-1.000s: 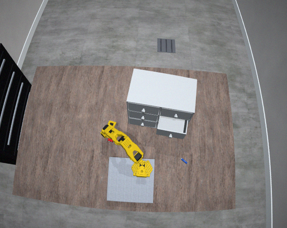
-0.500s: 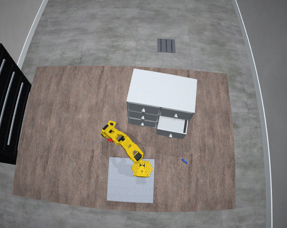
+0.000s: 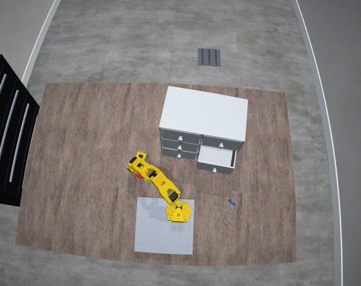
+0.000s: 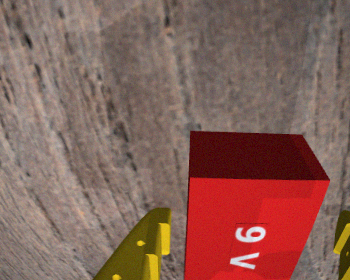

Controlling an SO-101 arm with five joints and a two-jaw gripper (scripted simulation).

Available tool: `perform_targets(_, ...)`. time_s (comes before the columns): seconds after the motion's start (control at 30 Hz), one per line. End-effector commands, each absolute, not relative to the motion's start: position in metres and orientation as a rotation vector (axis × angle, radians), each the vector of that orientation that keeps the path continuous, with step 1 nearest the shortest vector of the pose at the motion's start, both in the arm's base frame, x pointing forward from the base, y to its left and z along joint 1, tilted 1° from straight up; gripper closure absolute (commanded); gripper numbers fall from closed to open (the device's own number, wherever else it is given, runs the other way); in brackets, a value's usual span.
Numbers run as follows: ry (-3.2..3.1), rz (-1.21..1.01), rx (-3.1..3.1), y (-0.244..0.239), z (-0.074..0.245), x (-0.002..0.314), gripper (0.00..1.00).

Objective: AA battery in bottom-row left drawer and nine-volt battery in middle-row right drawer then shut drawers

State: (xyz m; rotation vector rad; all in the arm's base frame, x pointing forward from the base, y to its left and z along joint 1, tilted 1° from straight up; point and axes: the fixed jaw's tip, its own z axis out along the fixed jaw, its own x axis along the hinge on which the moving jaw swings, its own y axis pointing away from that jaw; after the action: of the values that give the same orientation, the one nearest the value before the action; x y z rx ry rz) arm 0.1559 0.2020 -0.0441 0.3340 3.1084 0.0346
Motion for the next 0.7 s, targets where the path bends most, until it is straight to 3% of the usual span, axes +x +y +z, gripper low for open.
perform_targets(0.0,3.116,0.019,0.331,0.1993,-0.0476,0.1536,0.70)
perform_targets(0.67,3.116,0.019,0.331,0.1985,-0.0480,0.1529,0.72)
